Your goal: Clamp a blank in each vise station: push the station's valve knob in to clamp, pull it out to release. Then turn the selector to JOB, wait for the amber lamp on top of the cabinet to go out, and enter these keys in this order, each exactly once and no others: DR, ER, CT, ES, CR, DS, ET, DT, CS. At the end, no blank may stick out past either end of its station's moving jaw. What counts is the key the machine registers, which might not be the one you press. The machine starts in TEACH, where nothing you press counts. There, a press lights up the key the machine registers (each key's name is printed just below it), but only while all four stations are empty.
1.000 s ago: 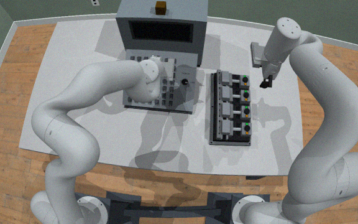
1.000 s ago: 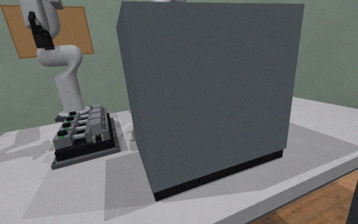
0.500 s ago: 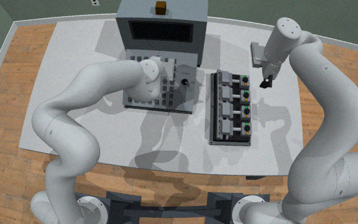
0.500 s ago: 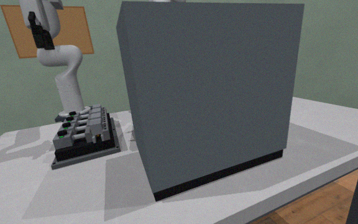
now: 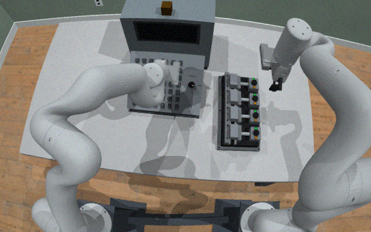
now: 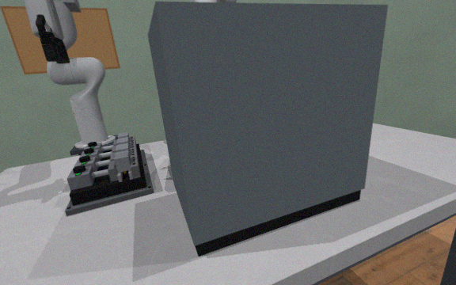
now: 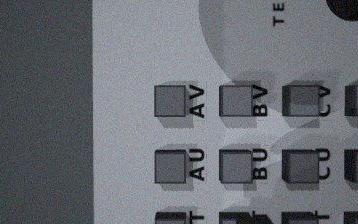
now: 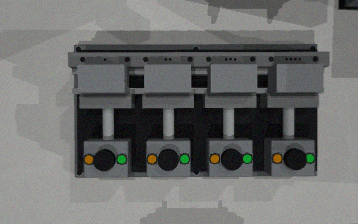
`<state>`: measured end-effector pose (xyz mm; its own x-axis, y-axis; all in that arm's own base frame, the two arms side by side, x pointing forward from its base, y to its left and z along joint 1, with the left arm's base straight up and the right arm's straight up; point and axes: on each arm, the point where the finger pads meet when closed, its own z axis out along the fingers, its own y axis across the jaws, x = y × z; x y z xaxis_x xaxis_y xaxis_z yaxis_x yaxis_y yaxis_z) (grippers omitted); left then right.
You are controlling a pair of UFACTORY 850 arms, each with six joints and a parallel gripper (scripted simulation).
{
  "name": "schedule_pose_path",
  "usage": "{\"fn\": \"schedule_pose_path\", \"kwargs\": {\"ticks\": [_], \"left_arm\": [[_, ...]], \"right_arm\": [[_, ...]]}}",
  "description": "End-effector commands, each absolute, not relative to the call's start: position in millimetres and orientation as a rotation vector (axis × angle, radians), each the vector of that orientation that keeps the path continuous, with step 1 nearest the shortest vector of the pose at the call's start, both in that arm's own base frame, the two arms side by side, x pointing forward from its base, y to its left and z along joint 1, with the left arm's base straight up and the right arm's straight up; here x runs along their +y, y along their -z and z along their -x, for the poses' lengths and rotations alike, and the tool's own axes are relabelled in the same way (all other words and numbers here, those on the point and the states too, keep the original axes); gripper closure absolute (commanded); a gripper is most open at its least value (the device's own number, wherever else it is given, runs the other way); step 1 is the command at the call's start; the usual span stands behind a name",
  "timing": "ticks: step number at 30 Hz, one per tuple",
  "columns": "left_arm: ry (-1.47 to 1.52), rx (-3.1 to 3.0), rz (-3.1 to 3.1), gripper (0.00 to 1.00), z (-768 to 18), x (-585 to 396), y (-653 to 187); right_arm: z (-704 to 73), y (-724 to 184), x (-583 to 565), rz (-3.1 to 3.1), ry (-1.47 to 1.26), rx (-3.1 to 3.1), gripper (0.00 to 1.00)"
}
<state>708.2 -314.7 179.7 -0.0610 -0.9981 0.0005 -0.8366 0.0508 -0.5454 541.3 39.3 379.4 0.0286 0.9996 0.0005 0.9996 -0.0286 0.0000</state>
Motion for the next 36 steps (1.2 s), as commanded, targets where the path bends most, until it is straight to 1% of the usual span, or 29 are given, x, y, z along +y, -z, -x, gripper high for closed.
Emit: {"fn": "schedule_pose_path", "kwargs": {"ticks": [1,9,36], "left_arm": [[0.586,1.954,1.839,1.0,-694,-305,-171],[0.585,1.954,1.839,1.0,-659,-281,-148],[0.585,1.955,1.839,1.0,-662,-281,-141]], "right_arm": [[-542,-380,39,2.254,0.003,-2.19,0.0],[-542,-380,39,2.254,0.003,-2.19,0.0],[-542,-380,39,2.254,0.003,-2.19,0.0]]}}
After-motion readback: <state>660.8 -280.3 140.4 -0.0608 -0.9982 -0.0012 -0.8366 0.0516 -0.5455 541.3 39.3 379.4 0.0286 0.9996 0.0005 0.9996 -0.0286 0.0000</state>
